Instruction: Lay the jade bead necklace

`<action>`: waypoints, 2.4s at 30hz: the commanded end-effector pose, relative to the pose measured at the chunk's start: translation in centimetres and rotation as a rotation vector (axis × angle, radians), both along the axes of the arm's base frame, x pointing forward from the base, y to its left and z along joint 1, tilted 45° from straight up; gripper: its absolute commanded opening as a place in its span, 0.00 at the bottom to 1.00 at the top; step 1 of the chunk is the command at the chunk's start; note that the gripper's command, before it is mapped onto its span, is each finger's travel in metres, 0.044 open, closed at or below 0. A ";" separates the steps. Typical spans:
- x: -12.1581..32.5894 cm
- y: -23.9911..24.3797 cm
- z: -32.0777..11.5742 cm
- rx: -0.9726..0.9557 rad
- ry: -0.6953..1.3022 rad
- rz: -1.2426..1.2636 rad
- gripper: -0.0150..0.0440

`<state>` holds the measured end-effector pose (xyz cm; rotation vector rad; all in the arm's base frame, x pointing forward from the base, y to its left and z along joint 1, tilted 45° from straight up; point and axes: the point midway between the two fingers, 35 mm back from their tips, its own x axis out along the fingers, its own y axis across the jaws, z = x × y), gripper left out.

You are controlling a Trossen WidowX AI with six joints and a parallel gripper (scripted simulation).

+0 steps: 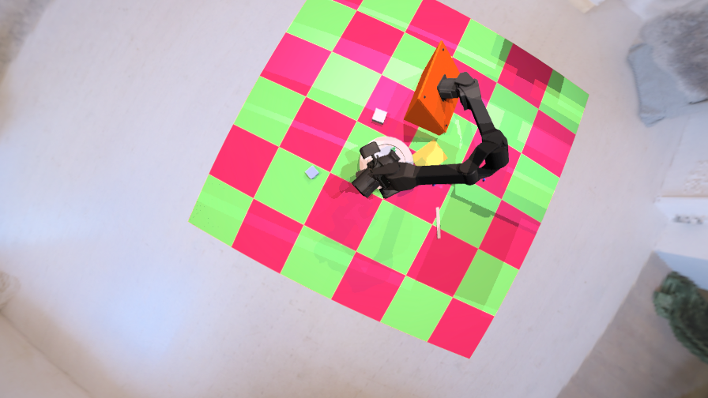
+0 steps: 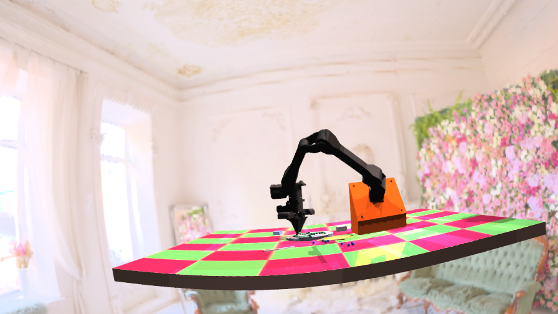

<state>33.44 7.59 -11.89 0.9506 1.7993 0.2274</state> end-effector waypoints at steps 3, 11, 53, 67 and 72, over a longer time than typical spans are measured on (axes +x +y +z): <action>0.9 -1.1 -1.2 -0.003 -0.002 0.002 0.25; 0.9 -1.1 -1.2 -0.003 -0.003 0.002 0.25; 0.9 -1.1 -1.2 -0.003 -0.002 0.002 1.00; -2.4 0.6 4.2 -0.079 0.366 -0.371 0.56; -4.8 1.5 6.8 -0.122 0.577 -0.583 0.46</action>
